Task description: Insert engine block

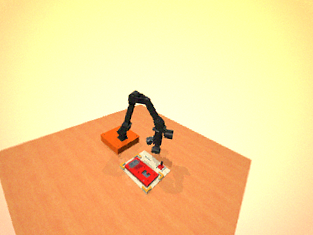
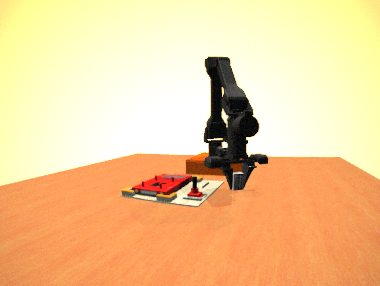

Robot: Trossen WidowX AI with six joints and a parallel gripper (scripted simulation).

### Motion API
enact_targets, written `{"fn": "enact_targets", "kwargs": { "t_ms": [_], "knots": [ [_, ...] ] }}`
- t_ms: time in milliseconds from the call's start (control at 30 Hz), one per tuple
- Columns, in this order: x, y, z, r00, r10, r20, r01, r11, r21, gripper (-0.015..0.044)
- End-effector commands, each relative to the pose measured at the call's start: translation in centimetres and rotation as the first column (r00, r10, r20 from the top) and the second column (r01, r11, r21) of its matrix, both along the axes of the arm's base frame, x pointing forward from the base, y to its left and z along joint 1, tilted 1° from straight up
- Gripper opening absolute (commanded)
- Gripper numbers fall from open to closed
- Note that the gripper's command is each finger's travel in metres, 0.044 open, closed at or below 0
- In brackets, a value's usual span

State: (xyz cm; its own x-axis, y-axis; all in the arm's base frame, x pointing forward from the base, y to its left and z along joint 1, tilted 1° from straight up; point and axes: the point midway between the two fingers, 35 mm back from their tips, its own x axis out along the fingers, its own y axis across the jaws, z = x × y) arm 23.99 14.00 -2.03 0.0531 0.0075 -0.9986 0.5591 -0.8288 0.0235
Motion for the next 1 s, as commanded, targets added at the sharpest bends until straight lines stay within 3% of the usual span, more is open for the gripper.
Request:
{"fn": "enact_targets", "kwargs": {
  "t_ms": [0, 300, 967],
  "knots": [
    [-0.1, 0.0, -0.1, 1.0, 0.0, -0.005, 0.0, 1.0, -0.003, 0.021],
    [-0.1, 0.0, -0.1, 1.0, 0.0, -0.005, 0.0, 1.0, -0.003, 0.044],
    [0.0, 0.2, 4.6, 1.0, 0.002, -0.024, -0.002, 1.0, -0.017, 0.044]
  ]
}}
